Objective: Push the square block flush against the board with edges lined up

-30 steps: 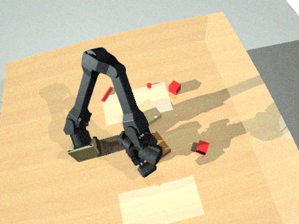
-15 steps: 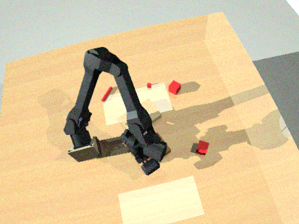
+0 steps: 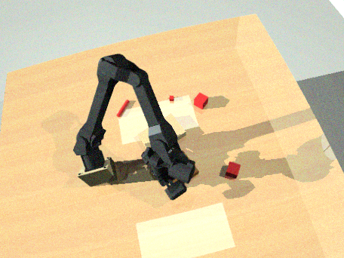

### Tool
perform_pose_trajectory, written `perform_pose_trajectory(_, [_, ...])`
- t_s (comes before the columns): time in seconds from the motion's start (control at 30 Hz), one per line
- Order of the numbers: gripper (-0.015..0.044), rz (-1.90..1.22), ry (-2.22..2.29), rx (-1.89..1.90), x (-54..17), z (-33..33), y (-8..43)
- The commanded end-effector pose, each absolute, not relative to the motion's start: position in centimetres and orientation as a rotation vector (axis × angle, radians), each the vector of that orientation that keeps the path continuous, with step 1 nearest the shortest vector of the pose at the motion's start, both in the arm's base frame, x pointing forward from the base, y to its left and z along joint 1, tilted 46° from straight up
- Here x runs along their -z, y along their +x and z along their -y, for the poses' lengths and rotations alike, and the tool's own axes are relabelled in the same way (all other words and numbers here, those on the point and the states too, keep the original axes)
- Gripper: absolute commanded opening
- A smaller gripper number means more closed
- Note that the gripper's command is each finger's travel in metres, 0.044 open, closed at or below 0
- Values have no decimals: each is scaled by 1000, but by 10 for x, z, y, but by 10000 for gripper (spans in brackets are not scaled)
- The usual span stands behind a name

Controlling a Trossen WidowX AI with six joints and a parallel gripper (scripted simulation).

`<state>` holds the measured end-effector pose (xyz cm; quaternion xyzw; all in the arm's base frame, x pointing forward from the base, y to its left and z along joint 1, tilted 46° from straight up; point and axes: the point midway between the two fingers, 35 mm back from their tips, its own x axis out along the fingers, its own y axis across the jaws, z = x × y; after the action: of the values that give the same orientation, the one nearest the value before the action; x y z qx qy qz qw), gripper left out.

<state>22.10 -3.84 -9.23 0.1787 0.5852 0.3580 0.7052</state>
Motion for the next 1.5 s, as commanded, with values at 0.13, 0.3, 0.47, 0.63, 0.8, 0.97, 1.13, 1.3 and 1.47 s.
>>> perform_pose_trajectory(0.13, [0, -1298, 397, -795, 96, 41, 210])
perform_pose_trajectory(0.3, [0, -1299, 397, -794, 98, 43, 202])
perform_pose_trajectory(0.47, [0, -1299, 397, -794, 100, 44, 194])
perform_pose_trajectory(0.63, [0, -1300, 397, -795, 102, 45, 187])
perform_pose_trajectory(0.8, [0, -1299, 398, -796, 104, 46, 179])
perform_pose_trajectory(0.97, [0, -1296, 402, -793, 101, 49, 180])
perform_pose_trajectory(1.13, [0, -1301, 397, -795, 65, 86, 176])
perform_pose_trajectory(1.3, [0, -1301, 397, -795, 65, 86, 176])
perform_pose_trajectory(1.47, [0, -1298, 390, -774, 59, 90, 233])
